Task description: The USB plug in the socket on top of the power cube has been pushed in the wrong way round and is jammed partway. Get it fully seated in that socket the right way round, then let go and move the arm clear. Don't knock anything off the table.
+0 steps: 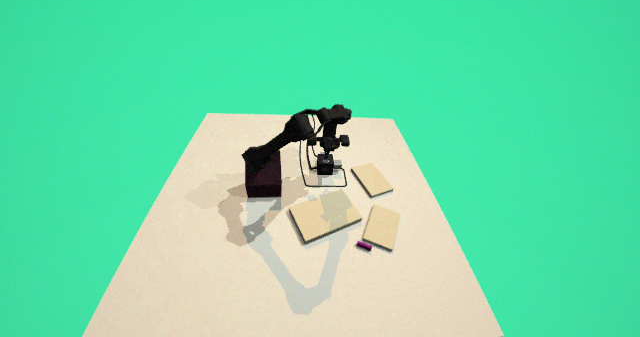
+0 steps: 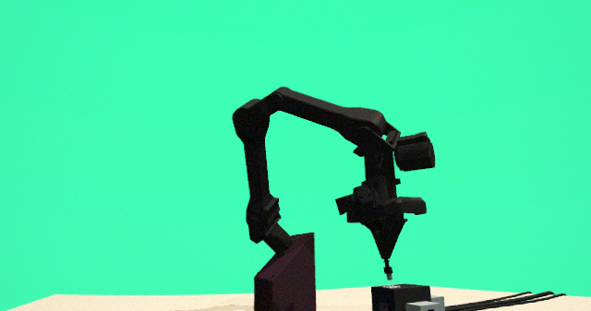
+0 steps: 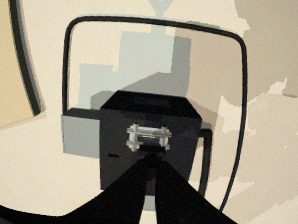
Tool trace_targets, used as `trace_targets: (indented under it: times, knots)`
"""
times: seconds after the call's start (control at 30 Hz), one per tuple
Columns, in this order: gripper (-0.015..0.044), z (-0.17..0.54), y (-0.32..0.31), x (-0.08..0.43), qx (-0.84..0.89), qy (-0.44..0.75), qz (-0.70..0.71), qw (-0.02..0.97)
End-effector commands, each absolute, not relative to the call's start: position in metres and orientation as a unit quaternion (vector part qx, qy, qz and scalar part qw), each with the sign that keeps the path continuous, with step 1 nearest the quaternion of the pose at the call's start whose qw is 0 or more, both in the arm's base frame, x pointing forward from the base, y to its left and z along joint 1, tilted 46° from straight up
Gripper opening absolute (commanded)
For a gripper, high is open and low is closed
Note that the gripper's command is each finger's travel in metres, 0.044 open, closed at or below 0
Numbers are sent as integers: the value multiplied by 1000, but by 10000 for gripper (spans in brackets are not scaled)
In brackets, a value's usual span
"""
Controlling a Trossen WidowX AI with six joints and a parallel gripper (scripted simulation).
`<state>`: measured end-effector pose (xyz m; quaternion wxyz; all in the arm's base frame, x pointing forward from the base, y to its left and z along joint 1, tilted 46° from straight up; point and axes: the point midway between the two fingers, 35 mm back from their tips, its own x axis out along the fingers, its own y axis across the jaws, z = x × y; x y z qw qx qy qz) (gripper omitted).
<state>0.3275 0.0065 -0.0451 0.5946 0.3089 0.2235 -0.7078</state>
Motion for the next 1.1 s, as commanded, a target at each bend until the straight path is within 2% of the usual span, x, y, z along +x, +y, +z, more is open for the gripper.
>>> trace_targets:
  times: [0.0, 0.6, 1.07]
  knots:
    - [0, -41, 11, 331, 316, 221, -706, 594]
    - [0, -38, 14, 331, 310, 227, -705, 597]
    - [0, -39, 13, 329, 201, 344, -656, 641]
